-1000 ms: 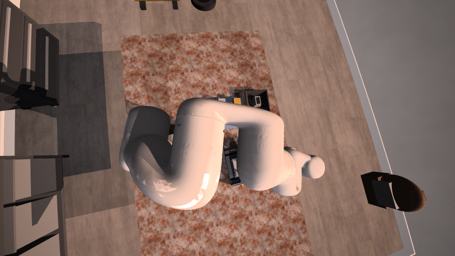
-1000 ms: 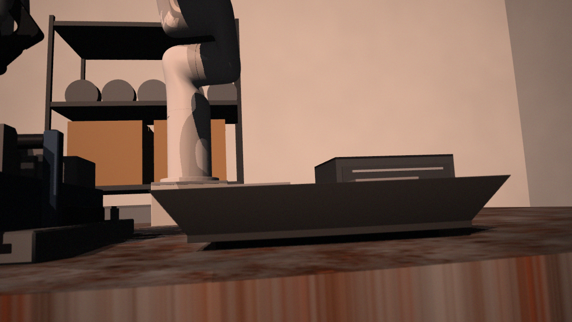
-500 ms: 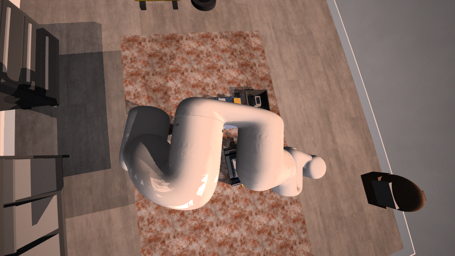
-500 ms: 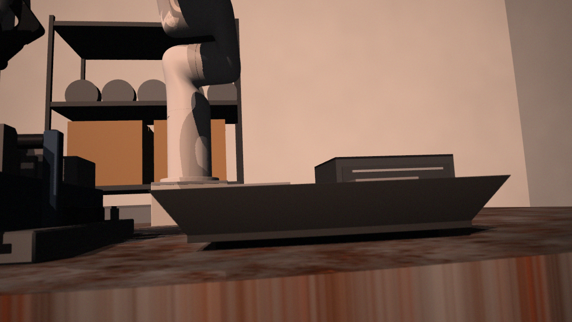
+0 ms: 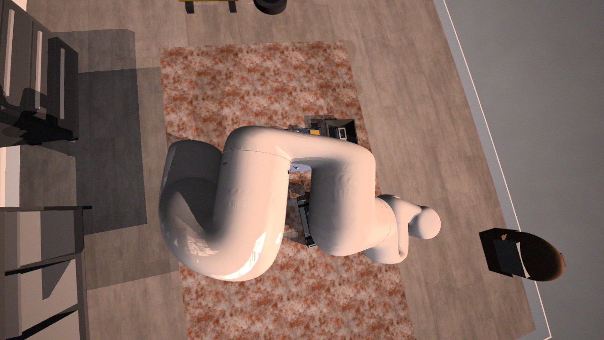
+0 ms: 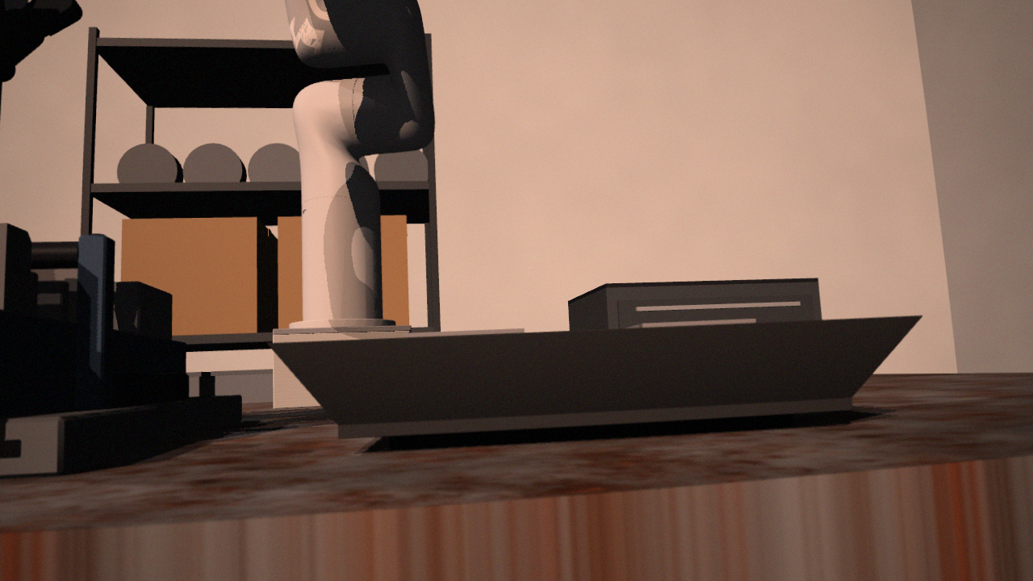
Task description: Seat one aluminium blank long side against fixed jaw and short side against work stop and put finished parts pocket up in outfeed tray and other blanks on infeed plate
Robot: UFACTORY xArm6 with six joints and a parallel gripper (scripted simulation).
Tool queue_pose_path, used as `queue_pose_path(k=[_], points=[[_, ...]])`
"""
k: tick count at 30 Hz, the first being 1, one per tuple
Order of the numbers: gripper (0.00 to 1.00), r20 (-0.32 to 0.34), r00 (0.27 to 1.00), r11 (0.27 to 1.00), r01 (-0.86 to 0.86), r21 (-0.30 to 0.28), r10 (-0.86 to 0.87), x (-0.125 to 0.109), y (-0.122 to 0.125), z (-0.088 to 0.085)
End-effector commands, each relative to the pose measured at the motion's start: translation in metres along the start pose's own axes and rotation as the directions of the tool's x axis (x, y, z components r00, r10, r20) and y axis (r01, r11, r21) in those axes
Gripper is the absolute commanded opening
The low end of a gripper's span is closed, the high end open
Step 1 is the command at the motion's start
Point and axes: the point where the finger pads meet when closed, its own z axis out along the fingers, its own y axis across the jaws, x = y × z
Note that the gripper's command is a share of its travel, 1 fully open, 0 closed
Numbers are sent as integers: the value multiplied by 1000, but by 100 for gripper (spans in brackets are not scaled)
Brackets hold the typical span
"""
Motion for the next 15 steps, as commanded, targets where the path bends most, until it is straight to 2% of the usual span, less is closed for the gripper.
queue_pose_path(k=[1,15], points=[[0,-5,1000,1000,0,-2,0,1,0,-11],[0,-5,1000,1000,0,-2,0,1,0,-22]])
